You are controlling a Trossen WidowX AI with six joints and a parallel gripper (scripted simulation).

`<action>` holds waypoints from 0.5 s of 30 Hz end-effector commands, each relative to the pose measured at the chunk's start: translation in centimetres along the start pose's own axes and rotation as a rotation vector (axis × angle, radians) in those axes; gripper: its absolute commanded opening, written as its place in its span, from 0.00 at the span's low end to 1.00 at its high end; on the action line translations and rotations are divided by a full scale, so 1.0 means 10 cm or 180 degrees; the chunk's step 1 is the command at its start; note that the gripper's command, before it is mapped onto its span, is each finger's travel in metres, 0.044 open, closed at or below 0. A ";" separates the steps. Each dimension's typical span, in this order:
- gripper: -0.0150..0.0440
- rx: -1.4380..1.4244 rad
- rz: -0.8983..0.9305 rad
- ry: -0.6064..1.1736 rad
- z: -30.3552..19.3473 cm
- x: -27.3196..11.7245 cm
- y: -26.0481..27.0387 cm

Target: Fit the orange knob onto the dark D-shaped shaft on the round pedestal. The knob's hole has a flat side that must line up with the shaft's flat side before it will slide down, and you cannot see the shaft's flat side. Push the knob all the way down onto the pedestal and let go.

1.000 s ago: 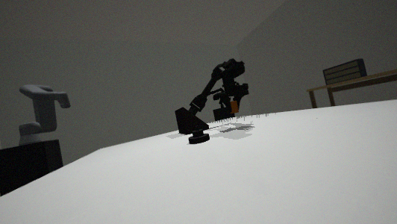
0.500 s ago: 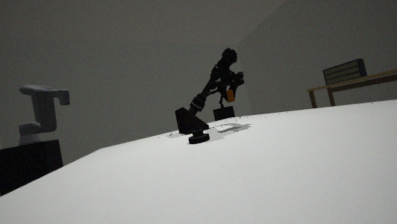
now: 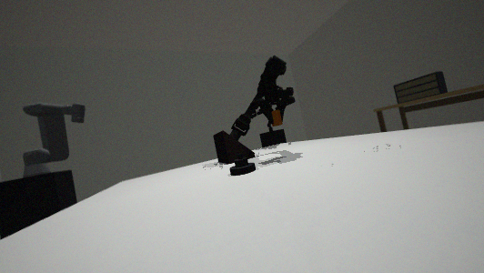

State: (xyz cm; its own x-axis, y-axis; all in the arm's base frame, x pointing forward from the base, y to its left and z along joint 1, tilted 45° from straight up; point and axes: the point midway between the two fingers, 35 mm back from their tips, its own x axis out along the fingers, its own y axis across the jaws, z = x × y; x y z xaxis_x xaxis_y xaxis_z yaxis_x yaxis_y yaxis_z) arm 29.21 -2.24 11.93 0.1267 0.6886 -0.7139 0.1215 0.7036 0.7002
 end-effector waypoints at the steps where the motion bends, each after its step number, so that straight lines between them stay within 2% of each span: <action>1: 0.25 -0.0021 -0.0022 -0.0027 0.08 -0.01 -0.12; 15: 0.25 -0.0020 -0.0034 -0.0031 0.25 0.06 -0.51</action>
State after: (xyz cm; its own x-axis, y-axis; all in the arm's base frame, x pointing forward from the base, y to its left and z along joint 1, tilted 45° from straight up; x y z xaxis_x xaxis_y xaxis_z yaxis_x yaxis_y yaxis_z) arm 30.71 -5.00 8.62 0.1275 0.6855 -0.7168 0.1222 0.7063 0.6973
